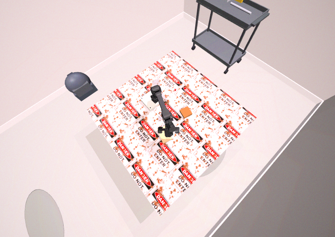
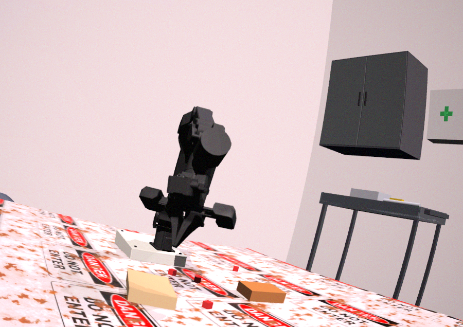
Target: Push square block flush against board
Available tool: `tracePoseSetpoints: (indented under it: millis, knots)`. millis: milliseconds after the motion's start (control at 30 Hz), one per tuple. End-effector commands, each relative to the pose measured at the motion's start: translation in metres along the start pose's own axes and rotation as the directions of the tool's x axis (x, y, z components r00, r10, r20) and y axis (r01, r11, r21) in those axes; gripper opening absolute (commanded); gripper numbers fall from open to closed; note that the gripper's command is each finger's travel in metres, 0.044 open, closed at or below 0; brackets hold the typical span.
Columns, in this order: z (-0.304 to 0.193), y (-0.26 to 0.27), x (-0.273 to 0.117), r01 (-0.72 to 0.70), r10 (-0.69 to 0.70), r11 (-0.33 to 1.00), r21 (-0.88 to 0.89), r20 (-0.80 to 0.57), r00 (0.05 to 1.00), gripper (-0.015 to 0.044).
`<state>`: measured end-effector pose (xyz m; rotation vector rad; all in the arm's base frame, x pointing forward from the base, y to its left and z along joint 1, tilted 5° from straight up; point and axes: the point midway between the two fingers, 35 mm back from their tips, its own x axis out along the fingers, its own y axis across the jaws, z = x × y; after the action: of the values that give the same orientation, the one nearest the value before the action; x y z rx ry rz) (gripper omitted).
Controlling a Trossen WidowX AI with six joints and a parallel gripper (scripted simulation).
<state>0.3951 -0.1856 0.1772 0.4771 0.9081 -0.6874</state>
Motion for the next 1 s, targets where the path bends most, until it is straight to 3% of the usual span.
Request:
tracePoseSetpoints:
  millis: [0,400,600,733,967]
  knots:
    - [-0.034,0.019,0.012,-0.019,0.014,0.999,-0.04,-0.127,0.992,0.0]
    - [-0.13,0.062,0.017,-0.066,-0.012,0.985,-0.157,-0.452,0.892,0.0]
    - [-0.133,0.063,0.019,-0.067,-0.013,0.985,-0.158,-0.456,0.89,0.0]
    - [-0.154,0.062,0.062,-0.067,-0.013,0.985,-0.159,-0.456,0.89,0.0]
    - [-0.155,0.063,0.065,-0.067,-0.014,0.985,-0.159,-0.456,0.89,0.0]
